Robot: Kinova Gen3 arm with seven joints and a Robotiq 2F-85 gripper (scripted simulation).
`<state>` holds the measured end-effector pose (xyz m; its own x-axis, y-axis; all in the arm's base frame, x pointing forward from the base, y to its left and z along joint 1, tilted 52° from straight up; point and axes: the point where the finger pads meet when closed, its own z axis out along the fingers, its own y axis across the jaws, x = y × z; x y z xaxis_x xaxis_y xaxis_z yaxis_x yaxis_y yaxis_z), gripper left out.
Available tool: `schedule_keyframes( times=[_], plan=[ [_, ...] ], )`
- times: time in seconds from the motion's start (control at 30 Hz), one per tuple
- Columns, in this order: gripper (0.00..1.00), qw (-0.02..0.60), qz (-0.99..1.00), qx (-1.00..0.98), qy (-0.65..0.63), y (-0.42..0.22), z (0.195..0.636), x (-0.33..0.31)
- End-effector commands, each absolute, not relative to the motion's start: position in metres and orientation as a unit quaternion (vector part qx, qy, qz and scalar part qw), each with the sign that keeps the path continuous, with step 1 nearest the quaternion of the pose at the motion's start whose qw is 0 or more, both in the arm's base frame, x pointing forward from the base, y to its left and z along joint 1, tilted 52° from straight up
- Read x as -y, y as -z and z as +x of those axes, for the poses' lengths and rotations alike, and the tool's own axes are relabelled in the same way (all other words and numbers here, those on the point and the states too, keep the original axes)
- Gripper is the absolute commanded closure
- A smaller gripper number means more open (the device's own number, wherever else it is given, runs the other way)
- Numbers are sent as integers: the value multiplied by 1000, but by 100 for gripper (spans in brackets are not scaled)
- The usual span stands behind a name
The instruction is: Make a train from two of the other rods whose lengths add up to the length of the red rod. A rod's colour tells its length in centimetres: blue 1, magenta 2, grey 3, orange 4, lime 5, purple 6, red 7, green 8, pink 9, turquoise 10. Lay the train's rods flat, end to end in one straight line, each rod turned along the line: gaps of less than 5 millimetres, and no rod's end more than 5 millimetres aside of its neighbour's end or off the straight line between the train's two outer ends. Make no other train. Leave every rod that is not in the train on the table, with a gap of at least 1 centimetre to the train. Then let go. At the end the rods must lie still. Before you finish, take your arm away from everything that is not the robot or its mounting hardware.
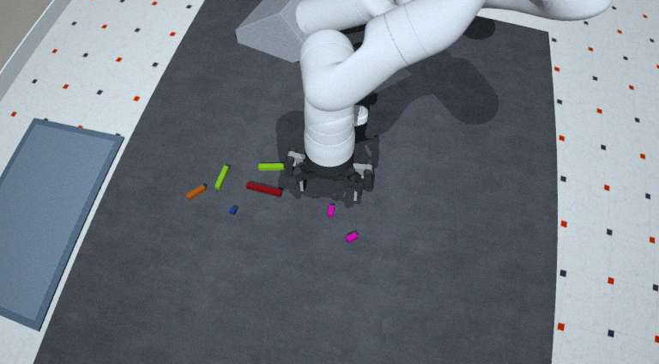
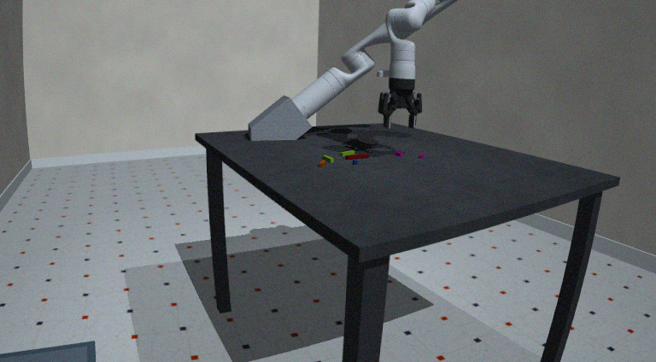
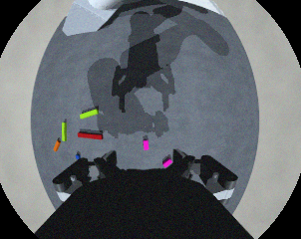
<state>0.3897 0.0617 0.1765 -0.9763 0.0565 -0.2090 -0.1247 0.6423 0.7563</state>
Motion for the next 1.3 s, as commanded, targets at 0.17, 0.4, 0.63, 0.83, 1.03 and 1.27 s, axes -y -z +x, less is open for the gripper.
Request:
schedule_keyframes(
  times=[0.17, 0.4, 0.63, 0.83, 1.03, 1.27],
  plan=[
    [0, 124, -48, -900, -414, -178, 391, -60],
    [0, 125, -52, -900, -414, -179, 391, -60],
    [76, 125, -52, -900, -414, -179, 391, -60],
    [76, 125, -52, -900, -414, -179, 391, -60],
    [76, 125, -52, -900, -414, -179, 391, -60],
    [76, 125, -52, -900, -414, -179, 391, -60]
  ],
)
